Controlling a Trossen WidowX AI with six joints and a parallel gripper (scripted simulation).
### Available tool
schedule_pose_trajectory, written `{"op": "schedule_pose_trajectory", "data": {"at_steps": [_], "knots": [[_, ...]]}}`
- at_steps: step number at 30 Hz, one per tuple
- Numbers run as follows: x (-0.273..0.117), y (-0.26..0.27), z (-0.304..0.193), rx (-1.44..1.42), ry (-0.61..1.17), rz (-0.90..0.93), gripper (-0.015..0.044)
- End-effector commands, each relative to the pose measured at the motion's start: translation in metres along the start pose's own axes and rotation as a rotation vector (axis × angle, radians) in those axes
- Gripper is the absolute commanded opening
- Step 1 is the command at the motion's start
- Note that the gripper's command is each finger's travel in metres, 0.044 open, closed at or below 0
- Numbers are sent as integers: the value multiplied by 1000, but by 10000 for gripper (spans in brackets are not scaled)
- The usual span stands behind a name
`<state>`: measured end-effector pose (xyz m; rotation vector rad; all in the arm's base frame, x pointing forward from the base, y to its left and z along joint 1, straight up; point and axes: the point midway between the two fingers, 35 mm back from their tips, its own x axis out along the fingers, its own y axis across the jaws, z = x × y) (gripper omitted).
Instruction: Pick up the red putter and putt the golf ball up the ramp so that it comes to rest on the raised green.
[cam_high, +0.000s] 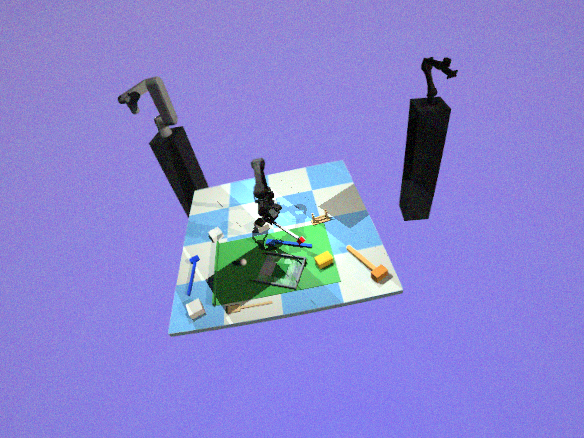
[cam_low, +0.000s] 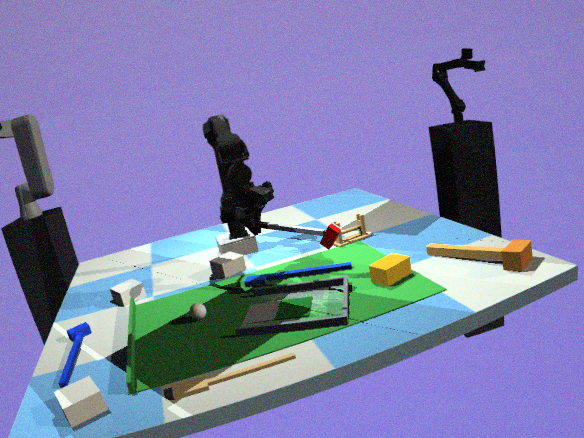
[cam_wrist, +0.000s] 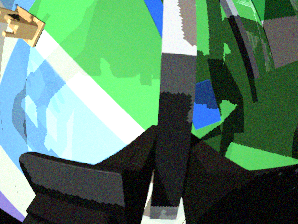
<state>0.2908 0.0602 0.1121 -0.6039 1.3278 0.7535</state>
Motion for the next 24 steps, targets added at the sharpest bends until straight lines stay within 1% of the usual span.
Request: {"op": "schedule_pose_trajectory", "data": {"at_steps": [1, 13, 24], "knots": [[-8, -22, -16, 166, 10, -24, 0], [-21, -63, -69, 564, 51, -71, 0], [-35, -88, -125, 929, 86, -112, 0]]}}
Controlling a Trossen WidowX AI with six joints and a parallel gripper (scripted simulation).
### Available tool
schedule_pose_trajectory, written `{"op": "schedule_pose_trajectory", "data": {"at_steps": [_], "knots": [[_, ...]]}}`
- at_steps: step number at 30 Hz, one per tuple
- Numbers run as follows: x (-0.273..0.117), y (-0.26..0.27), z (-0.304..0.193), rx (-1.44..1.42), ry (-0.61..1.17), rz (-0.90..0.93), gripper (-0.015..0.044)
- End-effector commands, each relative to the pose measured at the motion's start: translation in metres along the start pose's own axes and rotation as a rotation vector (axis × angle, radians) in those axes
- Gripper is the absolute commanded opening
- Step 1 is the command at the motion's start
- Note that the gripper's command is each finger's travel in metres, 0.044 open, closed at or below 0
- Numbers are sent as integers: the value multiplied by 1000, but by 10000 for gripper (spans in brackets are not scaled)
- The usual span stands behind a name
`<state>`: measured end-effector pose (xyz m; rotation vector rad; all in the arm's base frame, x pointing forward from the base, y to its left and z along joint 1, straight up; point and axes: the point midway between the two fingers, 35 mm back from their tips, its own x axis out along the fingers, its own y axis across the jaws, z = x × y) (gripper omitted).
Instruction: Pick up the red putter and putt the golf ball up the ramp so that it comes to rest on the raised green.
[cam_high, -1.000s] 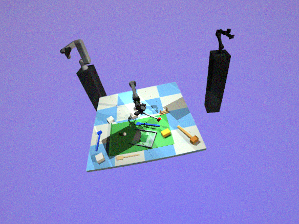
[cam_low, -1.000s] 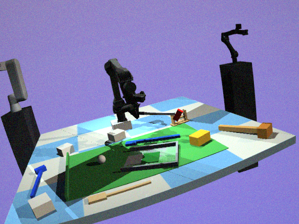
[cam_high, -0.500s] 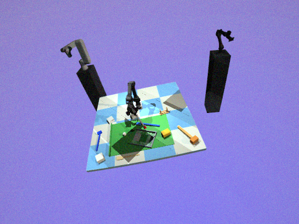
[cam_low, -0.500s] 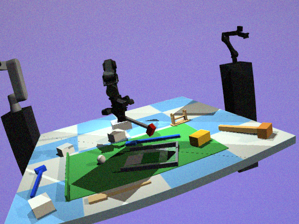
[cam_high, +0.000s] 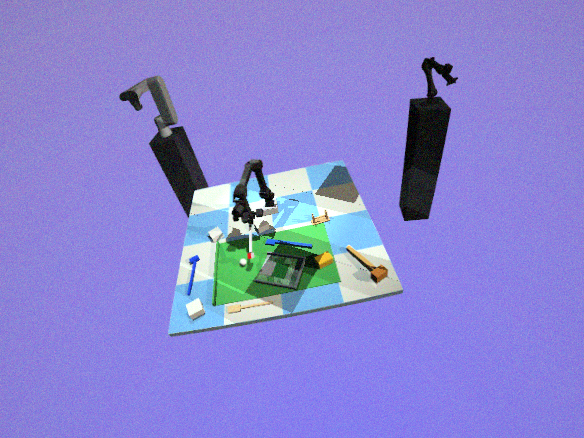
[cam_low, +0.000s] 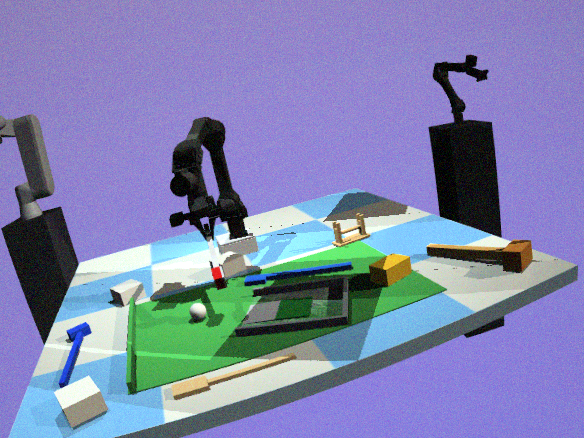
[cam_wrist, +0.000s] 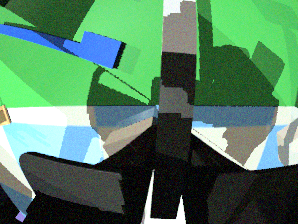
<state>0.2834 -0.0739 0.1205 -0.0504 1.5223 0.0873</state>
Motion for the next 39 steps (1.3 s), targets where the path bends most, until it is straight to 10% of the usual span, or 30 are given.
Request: {"op": "schedule_pose_trajectory", "data": {"at_steps": [1, 39], "knots": [[-6, -26, -9, 167, 7, -22, 0], [41, -55, -25, 348, 24, -42, 0]]}}
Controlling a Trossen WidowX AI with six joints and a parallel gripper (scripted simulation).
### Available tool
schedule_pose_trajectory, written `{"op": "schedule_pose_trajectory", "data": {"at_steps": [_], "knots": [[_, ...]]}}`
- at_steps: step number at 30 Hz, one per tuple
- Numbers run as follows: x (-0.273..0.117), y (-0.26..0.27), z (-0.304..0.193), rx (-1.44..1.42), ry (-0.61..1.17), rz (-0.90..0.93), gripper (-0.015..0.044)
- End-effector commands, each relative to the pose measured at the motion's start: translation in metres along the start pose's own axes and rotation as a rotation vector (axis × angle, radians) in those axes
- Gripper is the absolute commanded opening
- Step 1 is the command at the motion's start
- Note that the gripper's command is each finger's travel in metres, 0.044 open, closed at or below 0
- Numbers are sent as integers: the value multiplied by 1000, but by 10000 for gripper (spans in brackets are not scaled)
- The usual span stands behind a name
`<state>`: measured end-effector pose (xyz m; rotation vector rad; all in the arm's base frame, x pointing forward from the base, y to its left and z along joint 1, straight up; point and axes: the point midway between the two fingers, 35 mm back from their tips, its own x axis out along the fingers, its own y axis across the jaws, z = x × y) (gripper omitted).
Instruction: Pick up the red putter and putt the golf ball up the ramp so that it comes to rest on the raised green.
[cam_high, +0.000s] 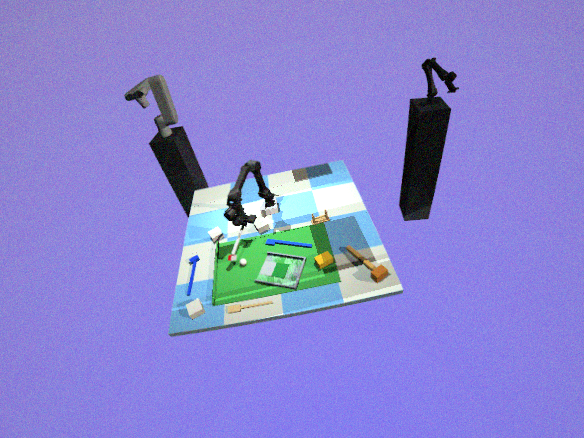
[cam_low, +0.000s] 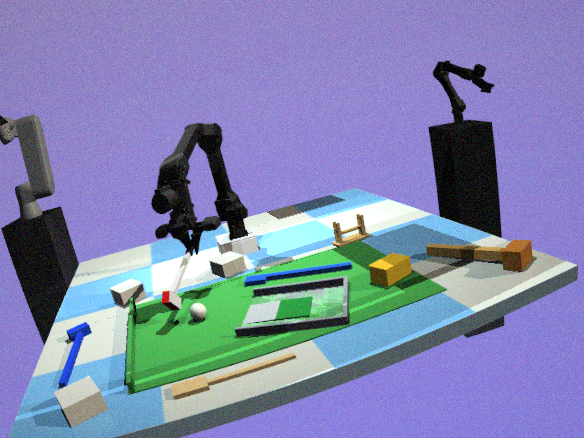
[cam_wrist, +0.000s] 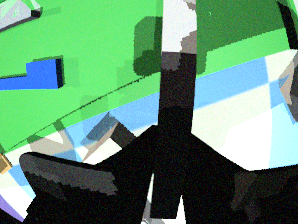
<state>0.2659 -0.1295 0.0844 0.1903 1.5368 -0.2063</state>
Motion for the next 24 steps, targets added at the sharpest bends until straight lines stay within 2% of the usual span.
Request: {"op": "schedule_pose_trajectory", "data": {"at_steps": [1, 13, 24], "knots": [[9, 0, -1, 7, 4, -1, 0], [27, 0, -2, 7, 4, -1, 0], [24, 0, -1, 0, 4, 1, 0]]}}
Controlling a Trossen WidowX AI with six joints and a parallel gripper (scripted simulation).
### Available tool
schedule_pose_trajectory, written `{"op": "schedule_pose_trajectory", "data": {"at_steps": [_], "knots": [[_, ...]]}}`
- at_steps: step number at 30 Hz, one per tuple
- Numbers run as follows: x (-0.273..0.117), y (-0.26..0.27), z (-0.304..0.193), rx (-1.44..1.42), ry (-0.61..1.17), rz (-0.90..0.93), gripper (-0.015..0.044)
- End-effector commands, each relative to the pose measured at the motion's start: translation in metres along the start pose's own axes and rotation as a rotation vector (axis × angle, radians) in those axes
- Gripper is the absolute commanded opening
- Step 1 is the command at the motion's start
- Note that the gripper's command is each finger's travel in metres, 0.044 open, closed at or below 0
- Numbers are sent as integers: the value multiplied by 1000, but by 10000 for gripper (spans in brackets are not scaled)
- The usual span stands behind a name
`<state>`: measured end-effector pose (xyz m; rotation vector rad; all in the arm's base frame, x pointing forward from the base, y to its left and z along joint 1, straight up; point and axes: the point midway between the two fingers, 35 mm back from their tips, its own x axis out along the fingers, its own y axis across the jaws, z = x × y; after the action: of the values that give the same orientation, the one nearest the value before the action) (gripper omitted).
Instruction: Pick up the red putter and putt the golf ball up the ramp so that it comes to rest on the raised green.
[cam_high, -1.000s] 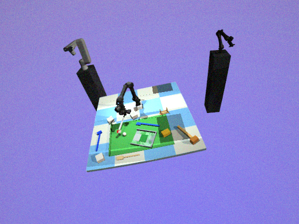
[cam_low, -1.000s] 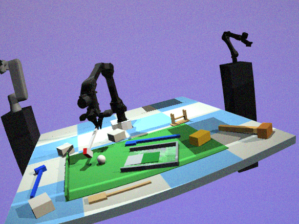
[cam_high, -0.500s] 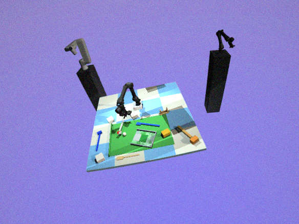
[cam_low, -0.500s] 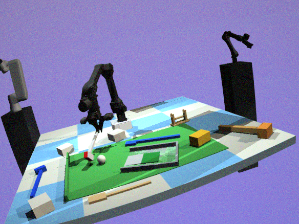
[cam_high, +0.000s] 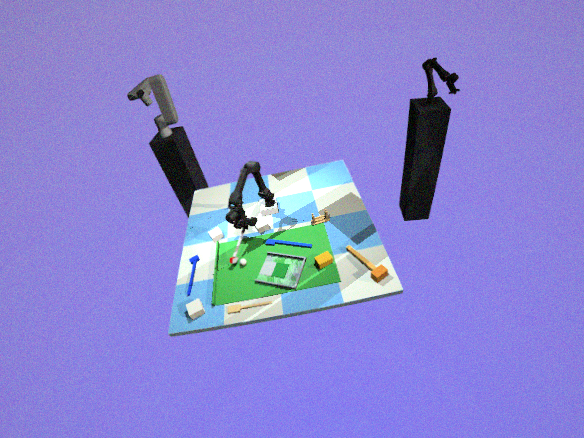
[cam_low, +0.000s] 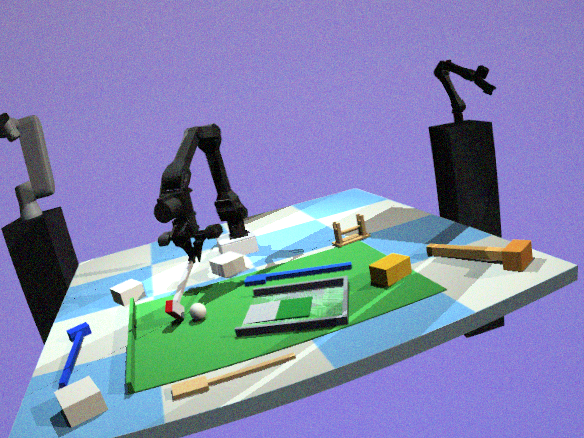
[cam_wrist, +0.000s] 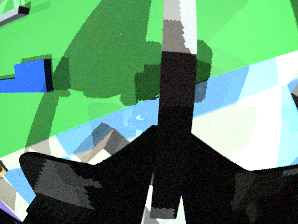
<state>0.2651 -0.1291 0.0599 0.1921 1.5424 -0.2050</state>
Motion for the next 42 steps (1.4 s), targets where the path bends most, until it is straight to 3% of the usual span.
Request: {"op": "schedule_pose_trajectory", "data": {"at_steps": [1, 11, 23, 34, 42], "knots": [[-1, 0, 0, 0, -1, 0, 0], [3, -30, 0, 7, -2, -5, 0], [4, -26, -2, 10, 5, 0, 0], [2, 101, 2, 7, -1, 8, 0], [-3, 109, 1, 7, -2, 8, 0]]}}
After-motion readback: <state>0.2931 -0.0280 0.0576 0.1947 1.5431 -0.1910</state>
